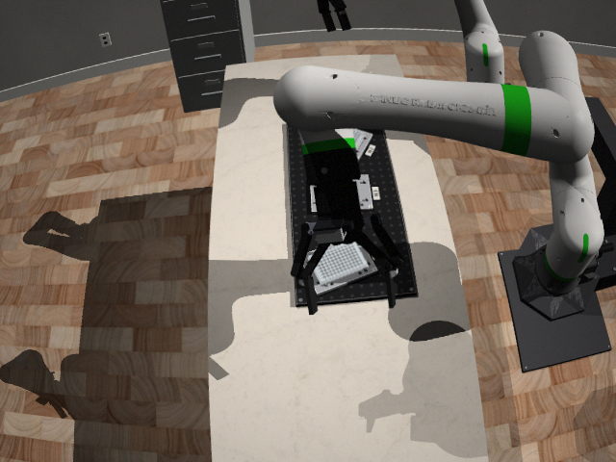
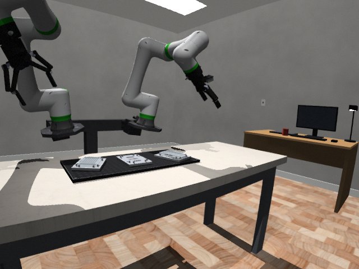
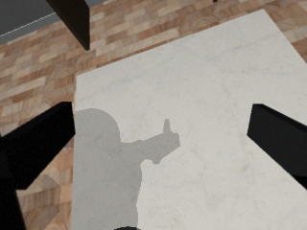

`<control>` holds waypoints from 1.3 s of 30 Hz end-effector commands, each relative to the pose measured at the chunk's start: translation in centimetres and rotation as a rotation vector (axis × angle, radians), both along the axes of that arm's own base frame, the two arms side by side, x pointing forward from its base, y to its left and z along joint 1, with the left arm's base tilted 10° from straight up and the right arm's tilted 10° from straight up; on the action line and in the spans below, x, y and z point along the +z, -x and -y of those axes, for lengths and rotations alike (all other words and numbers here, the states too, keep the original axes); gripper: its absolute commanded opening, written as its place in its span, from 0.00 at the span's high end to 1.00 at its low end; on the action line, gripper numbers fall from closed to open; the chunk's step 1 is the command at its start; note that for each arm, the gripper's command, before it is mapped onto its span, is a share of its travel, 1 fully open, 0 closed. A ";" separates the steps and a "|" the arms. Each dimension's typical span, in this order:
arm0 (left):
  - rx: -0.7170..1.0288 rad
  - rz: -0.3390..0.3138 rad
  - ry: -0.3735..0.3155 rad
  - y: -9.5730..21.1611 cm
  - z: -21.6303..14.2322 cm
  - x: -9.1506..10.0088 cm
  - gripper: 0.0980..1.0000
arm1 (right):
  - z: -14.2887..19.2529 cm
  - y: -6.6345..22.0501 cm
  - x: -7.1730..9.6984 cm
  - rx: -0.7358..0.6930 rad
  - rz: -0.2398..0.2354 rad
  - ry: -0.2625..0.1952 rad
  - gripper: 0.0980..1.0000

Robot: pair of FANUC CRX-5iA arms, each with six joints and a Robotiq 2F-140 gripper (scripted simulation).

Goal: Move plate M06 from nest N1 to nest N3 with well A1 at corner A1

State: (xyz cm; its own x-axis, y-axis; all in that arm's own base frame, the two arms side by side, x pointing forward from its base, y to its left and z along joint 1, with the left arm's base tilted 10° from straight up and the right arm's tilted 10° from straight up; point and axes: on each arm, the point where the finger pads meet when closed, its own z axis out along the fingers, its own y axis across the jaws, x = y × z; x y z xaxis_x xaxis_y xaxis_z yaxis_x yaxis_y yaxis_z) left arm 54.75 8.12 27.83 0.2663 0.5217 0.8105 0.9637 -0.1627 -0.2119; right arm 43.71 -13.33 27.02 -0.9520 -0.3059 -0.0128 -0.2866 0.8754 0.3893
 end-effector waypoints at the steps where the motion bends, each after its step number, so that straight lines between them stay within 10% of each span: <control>1: 0.000 0.002 0.001 0.0 0.0 0.1 0.00 | 1.5 0.4 0.2 0.027 0.032 0.005 0.00; 39: 0.000 0.002 0.001 0.0 0.0 0.1 0.00 | 11.3 4.8 1.2 0.219 0.207 0.070 0.00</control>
State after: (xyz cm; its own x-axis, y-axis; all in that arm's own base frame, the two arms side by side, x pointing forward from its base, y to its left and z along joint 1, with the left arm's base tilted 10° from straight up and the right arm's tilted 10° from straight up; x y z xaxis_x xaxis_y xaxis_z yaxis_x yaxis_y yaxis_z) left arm 54.75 8.12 27.83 0.2663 0.5217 0.8105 0.9637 -0.1627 -0.2119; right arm 39.29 -23.95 28.11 -0.8520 -0.4974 -0.1634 -0.5235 0.8126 0.2561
